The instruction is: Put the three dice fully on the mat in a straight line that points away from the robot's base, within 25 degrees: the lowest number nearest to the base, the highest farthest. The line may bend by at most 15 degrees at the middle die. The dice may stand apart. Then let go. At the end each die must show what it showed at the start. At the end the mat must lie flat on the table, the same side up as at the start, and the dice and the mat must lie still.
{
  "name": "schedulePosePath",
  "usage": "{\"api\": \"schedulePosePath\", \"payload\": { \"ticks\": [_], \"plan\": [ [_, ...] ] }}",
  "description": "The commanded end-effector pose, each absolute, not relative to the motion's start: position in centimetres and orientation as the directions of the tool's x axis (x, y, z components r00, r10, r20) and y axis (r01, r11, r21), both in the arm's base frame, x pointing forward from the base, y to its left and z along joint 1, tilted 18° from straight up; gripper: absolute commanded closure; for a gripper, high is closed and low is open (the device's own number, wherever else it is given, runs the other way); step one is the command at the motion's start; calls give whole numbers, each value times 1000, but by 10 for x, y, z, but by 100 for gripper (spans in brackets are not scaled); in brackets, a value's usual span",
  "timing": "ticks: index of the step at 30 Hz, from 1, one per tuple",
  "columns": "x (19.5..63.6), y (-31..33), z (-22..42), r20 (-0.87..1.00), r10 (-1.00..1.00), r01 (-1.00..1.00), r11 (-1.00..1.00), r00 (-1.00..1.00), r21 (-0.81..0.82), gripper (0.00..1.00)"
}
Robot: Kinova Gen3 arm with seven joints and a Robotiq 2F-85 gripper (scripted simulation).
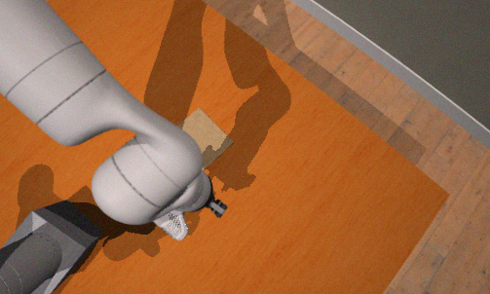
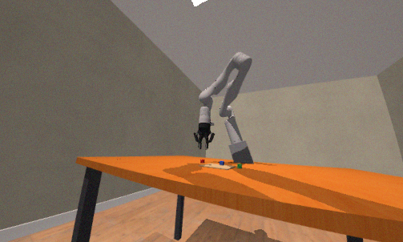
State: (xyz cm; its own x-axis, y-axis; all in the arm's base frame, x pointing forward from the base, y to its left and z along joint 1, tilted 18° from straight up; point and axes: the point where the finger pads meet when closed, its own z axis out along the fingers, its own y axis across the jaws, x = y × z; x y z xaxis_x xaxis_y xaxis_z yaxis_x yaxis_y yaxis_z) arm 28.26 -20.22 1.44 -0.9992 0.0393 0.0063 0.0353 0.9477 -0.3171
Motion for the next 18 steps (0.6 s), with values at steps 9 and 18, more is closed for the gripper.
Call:
{"api": "schedulePosePath", "payload": {
  "ticks": [9,18],
  "plan": [
    [283,-204,9,7,40,36,948,-999,-317,65],
    [283,-208,-2,7,40,36,948,-999,-317,65]
  ]
}}
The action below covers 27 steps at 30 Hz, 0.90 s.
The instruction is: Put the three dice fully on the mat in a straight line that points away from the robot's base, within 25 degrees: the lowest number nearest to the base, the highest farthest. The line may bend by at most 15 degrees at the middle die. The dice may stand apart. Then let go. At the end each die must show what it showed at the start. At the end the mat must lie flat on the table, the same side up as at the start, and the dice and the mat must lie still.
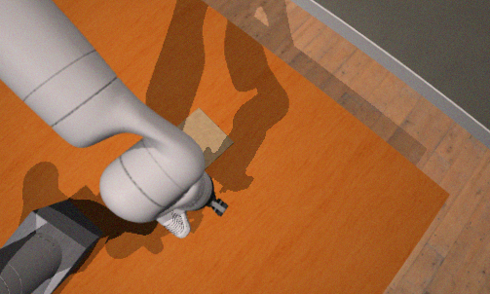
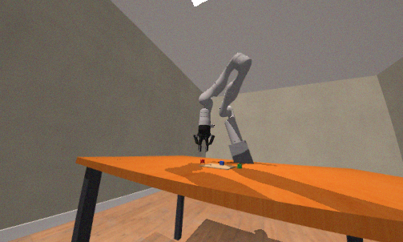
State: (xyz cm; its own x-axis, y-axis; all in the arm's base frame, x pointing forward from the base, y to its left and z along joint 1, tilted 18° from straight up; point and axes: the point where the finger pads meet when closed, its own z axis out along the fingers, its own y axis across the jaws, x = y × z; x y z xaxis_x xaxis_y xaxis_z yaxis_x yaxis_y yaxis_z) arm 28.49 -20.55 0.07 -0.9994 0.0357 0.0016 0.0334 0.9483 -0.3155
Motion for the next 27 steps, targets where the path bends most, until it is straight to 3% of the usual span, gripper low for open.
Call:
{"api": "schedulePosePath", "payload": {
  "ticks": [1,27],
  "plan": [
    [283,-208,-2,7,40,36,948,-999,-317,65],
    [283,-217,-30,7,40,36,948,-999,-317,65]
  ]
}}
